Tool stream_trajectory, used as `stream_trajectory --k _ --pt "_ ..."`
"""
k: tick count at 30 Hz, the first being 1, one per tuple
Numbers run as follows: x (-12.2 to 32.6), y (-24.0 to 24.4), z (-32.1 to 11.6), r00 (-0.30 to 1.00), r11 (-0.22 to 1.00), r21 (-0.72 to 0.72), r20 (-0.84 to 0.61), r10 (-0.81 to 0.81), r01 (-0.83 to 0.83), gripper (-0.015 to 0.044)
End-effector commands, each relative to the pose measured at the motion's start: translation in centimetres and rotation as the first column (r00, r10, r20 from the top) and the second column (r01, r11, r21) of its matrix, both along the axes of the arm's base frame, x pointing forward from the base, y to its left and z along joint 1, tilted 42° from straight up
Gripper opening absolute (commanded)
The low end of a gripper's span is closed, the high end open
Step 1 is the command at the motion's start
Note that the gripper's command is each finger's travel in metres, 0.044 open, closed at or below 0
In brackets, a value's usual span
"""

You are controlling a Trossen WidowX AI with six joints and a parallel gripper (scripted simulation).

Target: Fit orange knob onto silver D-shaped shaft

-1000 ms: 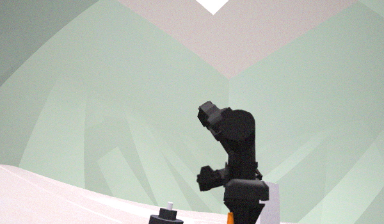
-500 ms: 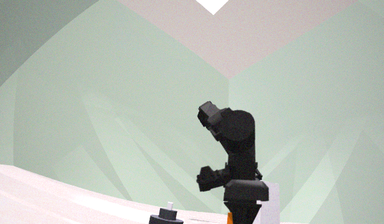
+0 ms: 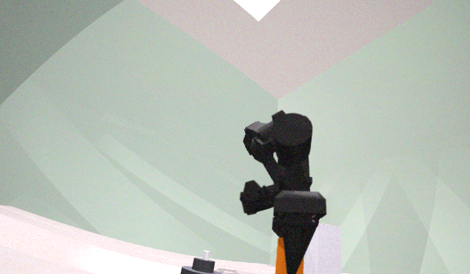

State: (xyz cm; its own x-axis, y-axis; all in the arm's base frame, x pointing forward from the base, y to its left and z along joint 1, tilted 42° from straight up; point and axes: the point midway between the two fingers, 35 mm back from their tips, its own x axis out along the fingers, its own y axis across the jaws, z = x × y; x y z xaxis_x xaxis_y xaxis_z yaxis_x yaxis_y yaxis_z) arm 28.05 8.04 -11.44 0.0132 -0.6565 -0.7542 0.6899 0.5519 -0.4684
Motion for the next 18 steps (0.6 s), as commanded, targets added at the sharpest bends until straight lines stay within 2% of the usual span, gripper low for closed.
stream_trajectory --k 1,18 --pt "0.1 1.0 0.8 1.0 1.0 0.007 0.004 0.0 0.0 0.0" --pt "0.3 4.4 4.5 1.0 1.0 0.008 0.003 0.0 0.0 0.0"
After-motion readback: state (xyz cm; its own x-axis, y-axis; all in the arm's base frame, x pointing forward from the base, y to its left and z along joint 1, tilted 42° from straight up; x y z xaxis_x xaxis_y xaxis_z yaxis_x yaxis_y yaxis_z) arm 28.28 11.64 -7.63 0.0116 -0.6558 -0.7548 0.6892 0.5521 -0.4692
